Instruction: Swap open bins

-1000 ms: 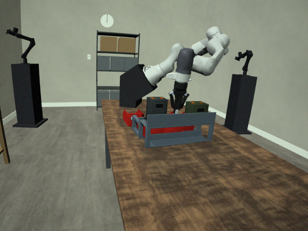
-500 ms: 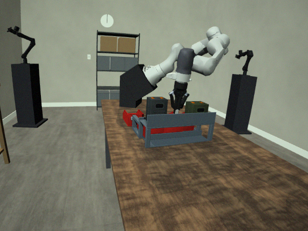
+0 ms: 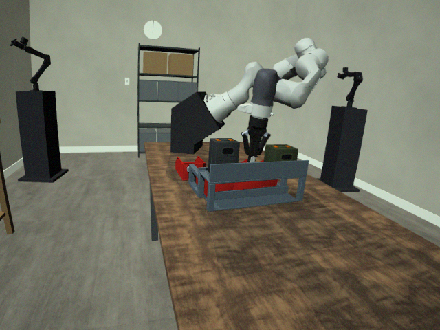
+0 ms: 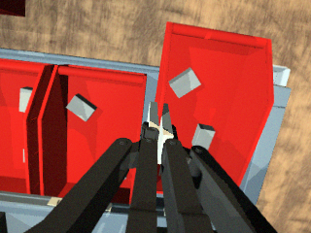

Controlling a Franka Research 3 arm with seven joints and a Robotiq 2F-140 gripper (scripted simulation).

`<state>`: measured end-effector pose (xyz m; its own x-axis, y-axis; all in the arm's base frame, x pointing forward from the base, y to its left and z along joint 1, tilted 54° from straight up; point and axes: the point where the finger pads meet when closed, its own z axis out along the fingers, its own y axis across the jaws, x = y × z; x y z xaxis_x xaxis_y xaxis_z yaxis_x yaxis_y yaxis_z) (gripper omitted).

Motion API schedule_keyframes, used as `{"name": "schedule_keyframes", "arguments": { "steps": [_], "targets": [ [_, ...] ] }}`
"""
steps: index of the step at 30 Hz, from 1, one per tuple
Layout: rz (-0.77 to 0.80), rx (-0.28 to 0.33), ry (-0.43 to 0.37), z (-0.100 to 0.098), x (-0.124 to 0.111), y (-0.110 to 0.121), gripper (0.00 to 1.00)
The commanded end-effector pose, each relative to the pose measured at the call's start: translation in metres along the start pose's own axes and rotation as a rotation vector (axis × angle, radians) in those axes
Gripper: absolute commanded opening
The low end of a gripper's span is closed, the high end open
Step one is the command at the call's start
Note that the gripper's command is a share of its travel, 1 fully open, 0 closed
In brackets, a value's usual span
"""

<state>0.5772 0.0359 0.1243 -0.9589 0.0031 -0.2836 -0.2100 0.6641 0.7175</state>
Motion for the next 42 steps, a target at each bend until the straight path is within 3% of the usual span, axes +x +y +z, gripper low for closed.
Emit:
{"name": "schedule_keyframes", "arguments": {
  "steps": [1, 42],
  "targets": [
    [-0.002, 0.002, -0.006, -0.0003, -0.0015, -0.0007, 0.0],
    [-0.002, 0.002, -0.037, 0.0012, -0.0005, 0.0005, 0.0]
  ]
}}
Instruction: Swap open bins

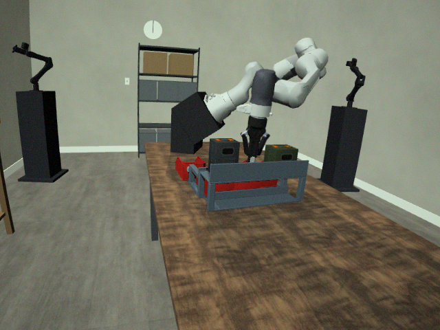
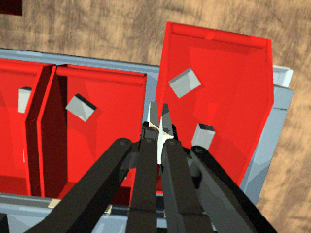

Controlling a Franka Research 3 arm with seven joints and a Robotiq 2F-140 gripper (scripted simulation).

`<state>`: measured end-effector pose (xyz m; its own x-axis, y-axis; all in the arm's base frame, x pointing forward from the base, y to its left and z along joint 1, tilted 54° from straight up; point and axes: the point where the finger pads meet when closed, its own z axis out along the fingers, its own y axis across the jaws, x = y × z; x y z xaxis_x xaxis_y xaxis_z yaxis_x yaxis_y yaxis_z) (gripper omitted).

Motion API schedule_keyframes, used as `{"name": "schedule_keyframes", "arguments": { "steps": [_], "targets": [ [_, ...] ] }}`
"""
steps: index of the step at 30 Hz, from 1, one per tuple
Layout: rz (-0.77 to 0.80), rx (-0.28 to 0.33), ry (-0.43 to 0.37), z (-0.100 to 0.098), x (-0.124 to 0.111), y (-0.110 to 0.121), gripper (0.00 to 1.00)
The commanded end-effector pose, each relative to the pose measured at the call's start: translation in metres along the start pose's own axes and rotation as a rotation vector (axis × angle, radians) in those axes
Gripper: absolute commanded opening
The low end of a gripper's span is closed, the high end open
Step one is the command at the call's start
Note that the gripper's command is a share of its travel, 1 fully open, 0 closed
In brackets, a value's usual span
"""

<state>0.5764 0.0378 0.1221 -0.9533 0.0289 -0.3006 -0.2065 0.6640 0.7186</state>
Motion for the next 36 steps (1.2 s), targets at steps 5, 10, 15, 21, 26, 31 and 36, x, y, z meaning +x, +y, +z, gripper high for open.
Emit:
{"name": "schedule_keyframes", "arguments": {
  "steps": [5, 10, 15, 21, 26, 31, 36],
  "targets": [
    [-0.006, 0.002, -0.006, -0.0015, -0.0019, 0.0006, 0.0],
    [-0.006, 0.002, -0.006, -0.0015, -0.0019, 0.0006, 0.0],
    [-0.006, 0.002, -0.006, -0.0015, -0.0019, 0.0006, 0.06],
    [-0.006, 0.002, -0.006, -0.0015, -0.0019, 0.0006, 0.06],
    [-0.006, 0.002, -0.006, -0.0015, -0.0019, 0.0006, 0.06],
    [-0.006, 0.002, -0.006, -0.0015, -0.0019, 0.0006, 0.06],
    [-0.006, 0.002, -0.006, -0.0015, -0.0019, 0.0006, 0.06]
  ]
}}
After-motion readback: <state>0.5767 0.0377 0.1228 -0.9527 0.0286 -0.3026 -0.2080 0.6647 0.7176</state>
